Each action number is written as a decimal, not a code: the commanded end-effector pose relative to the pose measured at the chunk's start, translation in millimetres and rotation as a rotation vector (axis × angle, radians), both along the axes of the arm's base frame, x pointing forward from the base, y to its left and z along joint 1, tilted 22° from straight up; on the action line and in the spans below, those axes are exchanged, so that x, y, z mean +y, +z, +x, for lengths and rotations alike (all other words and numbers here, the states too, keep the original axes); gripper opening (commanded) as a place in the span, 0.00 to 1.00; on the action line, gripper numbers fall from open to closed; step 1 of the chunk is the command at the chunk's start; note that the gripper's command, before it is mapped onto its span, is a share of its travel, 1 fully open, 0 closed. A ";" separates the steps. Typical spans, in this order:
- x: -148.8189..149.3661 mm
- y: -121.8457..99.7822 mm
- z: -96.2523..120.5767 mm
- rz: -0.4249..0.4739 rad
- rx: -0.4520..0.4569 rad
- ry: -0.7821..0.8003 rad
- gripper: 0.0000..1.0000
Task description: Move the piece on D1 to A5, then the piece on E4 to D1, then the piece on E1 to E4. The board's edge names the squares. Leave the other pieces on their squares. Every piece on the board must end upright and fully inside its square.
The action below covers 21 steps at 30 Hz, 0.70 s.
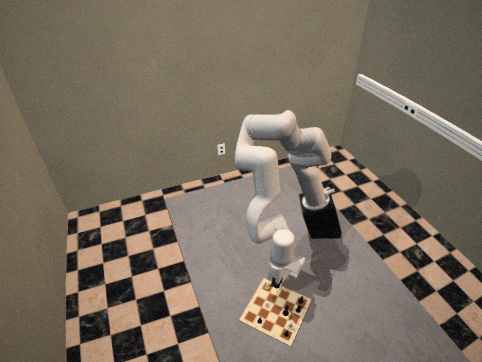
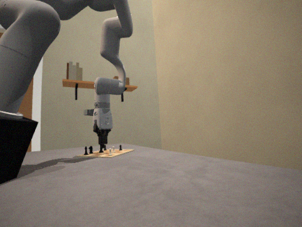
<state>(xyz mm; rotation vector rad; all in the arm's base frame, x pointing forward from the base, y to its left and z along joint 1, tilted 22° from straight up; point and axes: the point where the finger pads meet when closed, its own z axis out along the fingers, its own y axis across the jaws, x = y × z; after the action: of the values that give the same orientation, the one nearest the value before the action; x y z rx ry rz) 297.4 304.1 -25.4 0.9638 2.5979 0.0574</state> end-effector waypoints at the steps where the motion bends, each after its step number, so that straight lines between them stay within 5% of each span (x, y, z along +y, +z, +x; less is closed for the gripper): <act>1: 2.7 -19.6 9.6 0.008 -0.009 0.002 0.00; 21: 2.1 -26.1 12.1 0.008 -0.009 0.002 0.00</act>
<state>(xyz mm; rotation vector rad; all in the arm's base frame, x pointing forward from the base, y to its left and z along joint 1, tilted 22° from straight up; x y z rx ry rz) 309.3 304.8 -52.2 0.9627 2.5920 0.0682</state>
